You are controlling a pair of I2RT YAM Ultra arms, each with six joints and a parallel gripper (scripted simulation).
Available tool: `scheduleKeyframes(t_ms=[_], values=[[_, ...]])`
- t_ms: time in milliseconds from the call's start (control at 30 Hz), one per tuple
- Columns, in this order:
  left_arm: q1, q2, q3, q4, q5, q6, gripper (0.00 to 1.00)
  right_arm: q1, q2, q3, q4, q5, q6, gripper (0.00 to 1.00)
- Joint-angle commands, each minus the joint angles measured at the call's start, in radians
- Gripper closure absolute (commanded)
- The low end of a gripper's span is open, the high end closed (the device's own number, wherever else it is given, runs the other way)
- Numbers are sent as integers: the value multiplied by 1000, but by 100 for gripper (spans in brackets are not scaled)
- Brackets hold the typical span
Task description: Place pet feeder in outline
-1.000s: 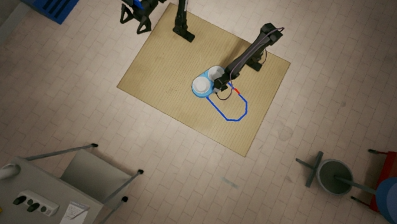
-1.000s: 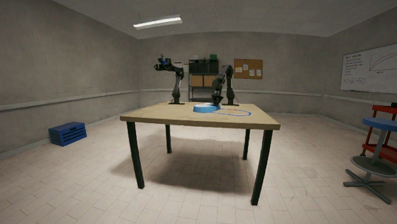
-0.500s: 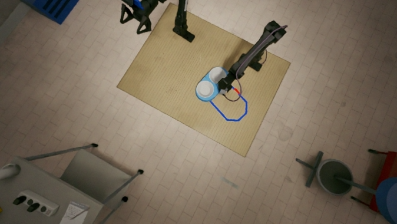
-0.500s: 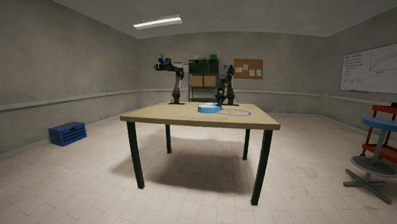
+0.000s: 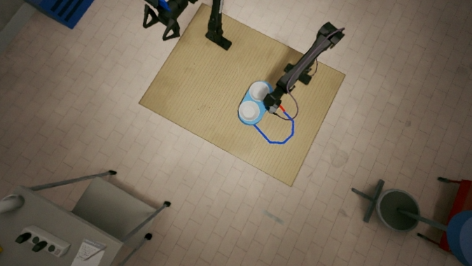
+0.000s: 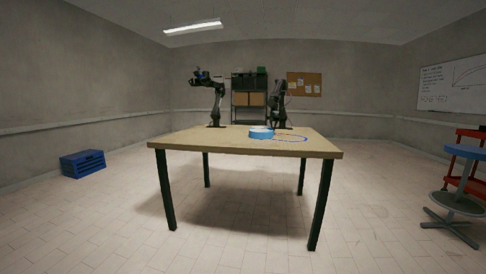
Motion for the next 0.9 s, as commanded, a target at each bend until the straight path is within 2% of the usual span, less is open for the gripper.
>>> scheduleKeyframes(t_ms=[0, 67, 467, 567, 633, 867], values=[[16, -28, -6, -11, -23, -31, 84, 5, -28, 43, 27, -4, -9, 0], [26, -42, -30, -15, -43, -104, 84, 5, -28, 43, 27, -4, -9, 0], [54, -77, -68, -34, -91, -268, 84, 5, -28, 43, 27, -4, -9, 0], [54, -77, -52, -31, -83, -237, 84, 5, -28, 43, 27, -4, -9, 0], [63, -89, -77, -41, -103, -314, 84, 5, -28, 43, 27, -4, -9, 0], [73, -96, -87, -59, -128, -412, 84, 5, -28, 43, 27, -4, -9, 0]])
